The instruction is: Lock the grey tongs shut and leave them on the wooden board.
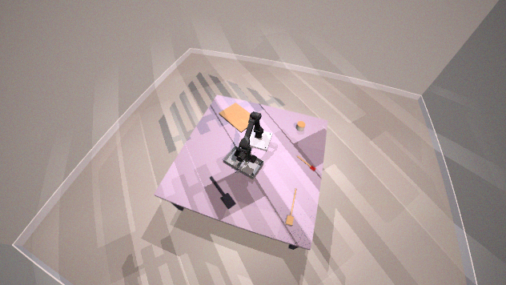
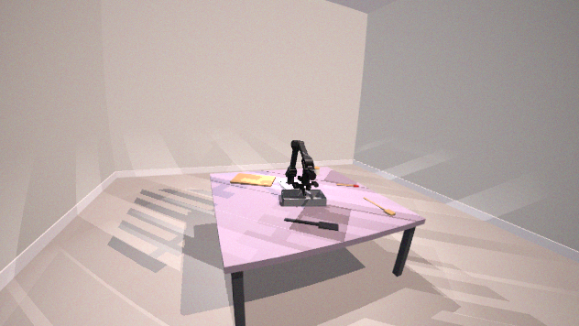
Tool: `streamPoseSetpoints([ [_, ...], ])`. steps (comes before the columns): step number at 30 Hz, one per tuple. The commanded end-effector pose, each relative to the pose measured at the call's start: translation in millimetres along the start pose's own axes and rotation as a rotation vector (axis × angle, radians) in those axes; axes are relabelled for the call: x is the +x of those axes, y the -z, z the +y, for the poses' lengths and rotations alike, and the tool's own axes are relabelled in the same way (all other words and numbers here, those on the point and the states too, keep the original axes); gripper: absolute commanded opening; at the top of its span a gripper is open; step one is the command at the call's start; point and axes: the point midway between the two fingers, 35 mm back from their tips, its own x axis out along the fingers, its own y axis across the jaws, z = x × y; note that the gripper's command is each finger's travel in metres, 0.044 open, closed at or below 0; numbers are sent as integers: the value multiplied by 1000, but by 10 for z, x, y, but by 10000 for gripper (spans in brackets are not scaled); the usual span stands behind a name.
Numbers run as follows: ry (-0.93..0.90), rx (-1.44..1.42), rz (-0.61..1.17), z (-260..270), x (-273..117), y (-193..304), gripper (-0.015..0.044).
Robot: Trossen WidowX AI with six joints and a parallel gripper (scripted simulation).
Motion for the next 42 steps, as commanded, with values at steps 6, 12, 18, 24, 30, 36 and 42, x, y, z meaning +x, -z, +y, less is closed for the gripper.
streamPoseSetpoints([
  [6,-3,0,23,-8,-1013,32,-150],
  [12,-4,0,22,-7,-1209,-14,-150],
  [18,-4,0,22,-7,-1209,-14,-150],
  [24,2,16,48,7,-1221,14,-150],
  [30,4,78,84,28,-1269,42,-150],
  [36,1,179,92,313,-1290,45,-150],
  [42,-3,306,106,653,-1317,28,-150],
])
